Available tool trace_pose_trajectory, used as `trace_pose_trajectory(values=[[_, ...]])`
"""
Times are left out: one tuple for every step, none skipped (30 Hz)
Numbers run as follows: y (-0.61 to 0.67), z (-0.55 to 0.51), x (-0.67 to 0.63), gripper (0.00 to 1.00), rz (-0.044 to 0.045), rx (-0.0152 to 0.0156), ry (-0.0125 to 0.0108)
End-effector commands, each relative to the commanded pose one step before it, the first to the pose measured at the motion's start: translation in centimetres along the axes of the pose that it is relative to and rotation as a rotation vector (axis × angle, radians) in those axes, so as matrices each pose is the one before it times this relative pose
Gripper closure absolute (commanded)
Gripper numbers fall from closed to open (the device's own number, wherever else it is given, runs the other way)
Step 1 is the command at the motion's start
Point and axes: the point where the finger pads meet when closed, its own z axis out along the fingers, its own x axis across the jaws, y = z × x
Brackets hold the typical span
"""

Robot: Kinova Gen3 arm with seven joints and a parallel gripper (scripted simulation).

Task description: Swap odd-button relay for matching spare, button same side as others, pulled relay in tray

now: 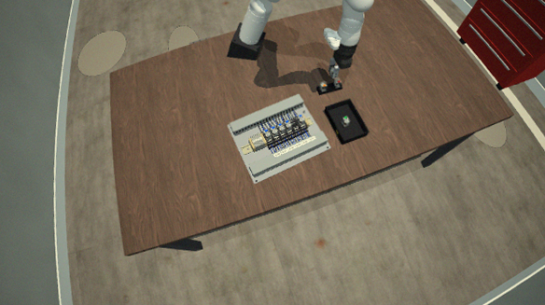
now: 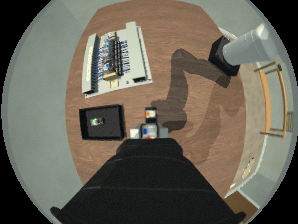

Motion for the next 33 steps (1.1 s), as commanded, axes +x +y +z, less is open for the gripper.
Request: trace_pose_trajectory(values=[[0.039,-0.006,-0.001,1.00,-0.00072,-0.00018,-0.00060],[0.005,0.006,0.005,1.00,-0.00010,0.00000,0.00002],[0.005,0.006,0.005,1.00,-0.00010,0.00000,0.00002],[0.005,0.006,0.005,1.00,-0.00010,0.00000,0.00002],[0.005,0.006,0.005,1.00,-0.00010,0.00000,0.00002],[0.005,0.006,0.005,1.00,-0.00010,0.00000,0.00002],[0.005,0.006,0.005,1.00,-0.00010,0.00000,0.00002],[0.005,0.006,0.005,1.00,-0.00010,0.00000,0.00002],[0.005,0.006,0.005,1.00,-0.00010,0.00000,0.00002],[0.005,0.006,0.005,1.00,-0.00010,0.00000,0.00002],[0.000,0.000,0.000,1.00,0.00000,0.00000,0.00000],[0.000,0.000,0.000,1.00,0.00000,0.00000,0.00000],[-0.019,-0.005,-0.017,1.00,0.01603,0.00000,-0.00016],[0.000,0.000,0.000,1.00,0.01533,0.00000,0.00000],[0.000,0.000,0.000,1.00,0.01533,0.00000,0.00000],[0.000,0.000,0.000,1.00,0.01533,0.00000,0.00000],[0.000,0.000,0.000,1.00,0.01533,0.00000,0.00000],[0.000,0.000,0.000,1.00,0.01533,0.00000,0.00000],[0.000,0.000,0.000,1.00,0.01533,0.00000,0.00000],[0.000,0.000,0.000,1.00,0.01533,0.00000,0.00000],[0.000,0.000,0.000,1.00,0.01533,0.00000,0.00000],[0.000,0.000,0.000,1.00,0.01533,0.00000,0.00000],[0.000,0.000,0.000,1.00,0.01533,0.00000,0.00000],[0.000,0.000,0.000,1.00,0.01533,0.00000,0.00000],[0.000,0.000,0.000,1.00,0.01533,0.00000,0.00000],[0.000,0.000,0.000,1.00,0.01533,0.00000,0.00000],[0.000,0.000,0.000,1.00,0.01533,0.00000,0.00000],[0.000,0.000,0.000,1.00,0.00000,0.00000,0.00000],[0.000,0.000,0.000,1.00,0.00000,0.00000,0.00000],[-0.006,0.034,0.056,1.00,0.01448,-0.00154,0.00357],[0.001,-0.004,-0.006,1.00,0.01533,0.00002,-0.00012],[0.001,-0.004,-0.006,1.00,0.01533,0.00002,-0.00012],[0.001,-0.004,-0.006,1.00,0.01533,0.00002,-0.00012]])
